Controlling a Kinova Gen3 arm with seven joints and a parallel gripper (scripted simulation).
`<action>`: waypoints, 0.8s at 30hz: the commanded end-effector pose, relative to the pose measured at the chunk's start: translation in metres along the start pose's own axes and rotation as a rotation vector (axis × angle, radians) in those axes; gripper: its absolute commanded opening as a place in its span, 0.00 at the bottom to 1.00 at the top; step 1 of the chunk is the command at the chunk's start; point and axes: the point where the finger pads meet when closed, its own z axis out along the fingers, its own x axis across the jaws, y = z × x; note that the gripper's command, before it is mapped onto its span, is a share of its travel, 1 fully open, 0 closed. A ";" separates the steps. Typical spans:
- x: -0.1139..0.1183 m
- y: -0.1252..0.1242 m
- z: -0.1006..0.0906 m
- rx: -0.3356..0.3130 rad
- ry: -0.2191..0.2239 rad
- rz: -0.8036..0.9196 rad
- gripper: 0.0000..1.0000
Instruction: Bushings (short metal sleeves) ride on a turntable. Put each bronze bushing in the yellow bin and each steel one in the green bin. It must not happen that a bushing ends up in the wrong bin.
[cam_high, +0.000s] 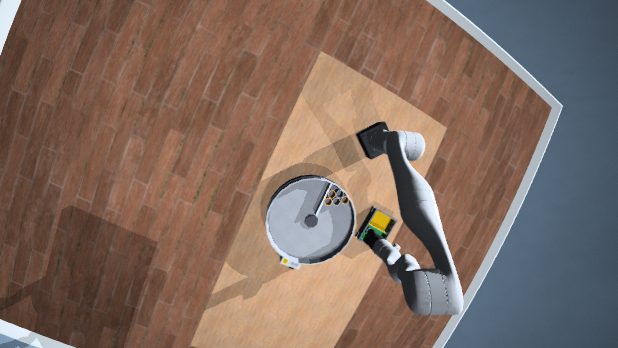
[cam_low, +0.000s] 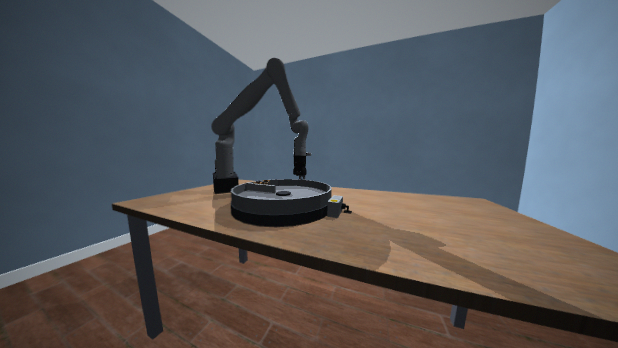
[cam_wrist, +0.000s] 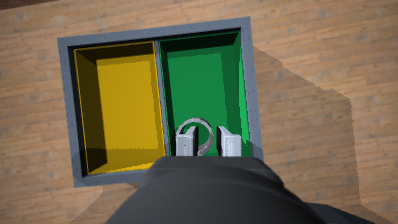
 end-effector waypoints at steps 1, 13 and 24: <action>0.001 0.000 -0.001 0.001 0.002 0.000 0.47; 0.001 0.000 -0.006 0.001 0.002 0.000 0.47; 0.001 0.000 -0.007 0.001 0.002 0.000 0.47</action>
